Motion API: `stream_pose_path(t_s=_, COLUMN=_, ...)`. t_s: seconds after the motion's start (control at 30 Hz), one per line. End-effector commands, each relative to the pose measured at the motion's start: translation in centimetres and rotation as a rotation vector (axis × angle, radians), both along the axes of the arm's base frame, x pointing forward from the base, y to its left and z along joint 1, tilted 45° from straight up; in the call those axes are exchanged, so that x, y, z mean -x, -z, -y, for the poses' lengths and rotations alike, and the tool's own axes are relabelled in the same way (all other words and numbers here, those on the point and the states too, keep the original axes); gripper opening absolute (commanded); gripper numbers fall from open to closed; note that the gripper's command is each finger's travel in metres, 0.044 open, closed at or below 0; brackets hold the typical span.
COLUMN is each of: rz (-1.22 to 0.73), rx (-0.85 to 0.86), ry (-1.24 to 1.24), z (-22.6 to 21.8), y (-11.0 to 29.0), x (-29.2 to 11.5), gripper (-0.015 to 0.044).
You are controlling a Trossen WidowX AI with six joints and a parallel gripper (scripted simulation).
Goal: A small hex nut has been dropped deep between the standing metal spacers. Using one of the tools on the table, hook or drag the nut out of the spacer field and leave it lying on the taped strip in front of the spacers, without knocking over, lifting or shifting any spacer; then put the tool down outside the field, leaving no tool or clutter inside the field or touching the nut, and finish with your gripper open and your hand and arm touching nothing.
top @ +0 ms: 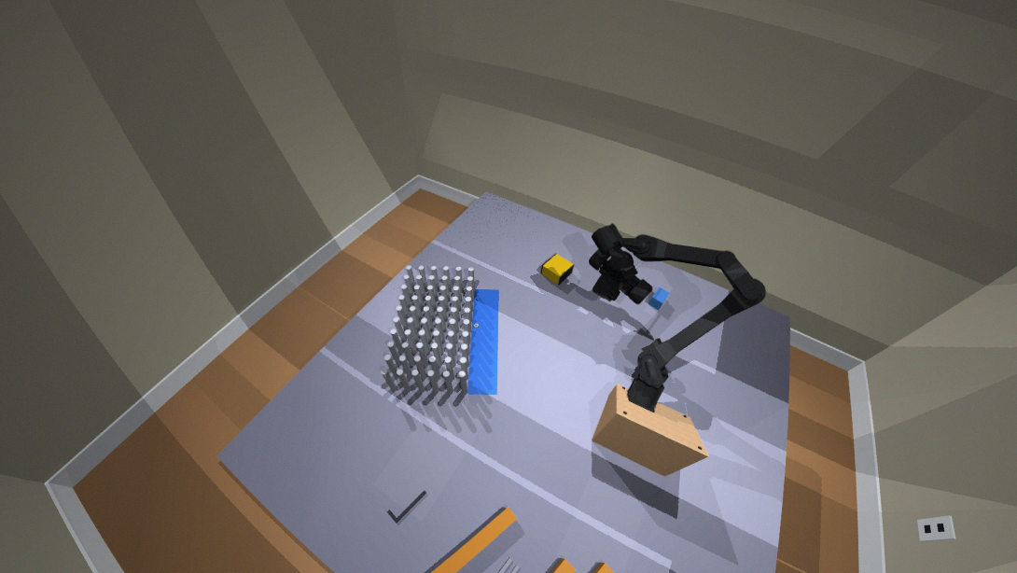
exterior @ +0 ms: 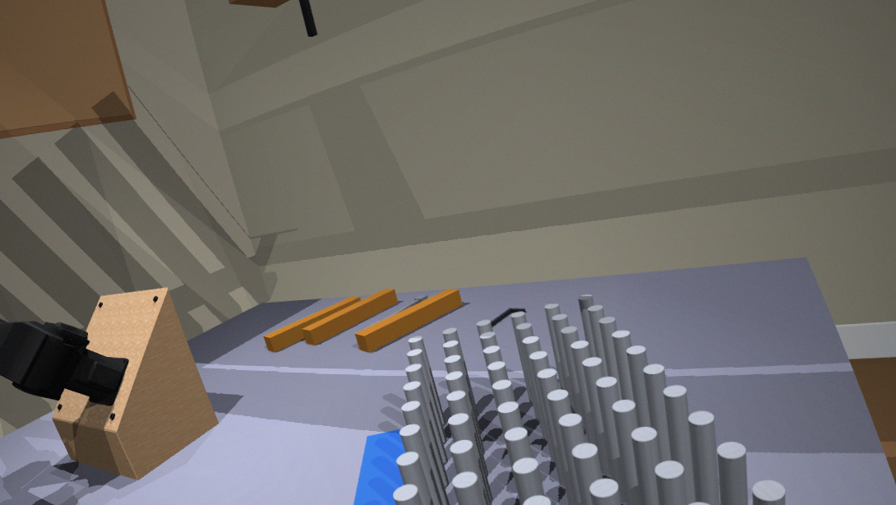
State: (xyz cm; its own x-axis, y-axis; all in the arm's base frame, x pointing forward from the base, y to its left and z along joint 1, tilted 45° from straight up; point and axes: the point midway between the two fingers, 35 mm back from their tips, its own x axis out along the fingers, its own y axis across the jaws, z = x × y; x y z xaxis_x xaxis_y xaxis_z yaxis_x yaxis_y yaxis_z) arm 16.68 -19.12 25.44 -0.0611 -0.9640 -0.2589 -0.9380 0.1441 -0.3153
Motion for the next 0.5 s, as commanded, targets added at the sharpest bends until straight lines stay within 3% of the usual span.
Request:
stream_pose_path(t_s=0.0, rz=-0.006, rx=-0.003, ry=0.0, z=0.14, y=0.32, x=-0.05, gripper=0.0)
stream_pose_path(t_s=0.47, rz=-0.003, rx=-0.011, ry=0.002, z=0.67, y=0.98, x=-0.26, gripper=0.0)
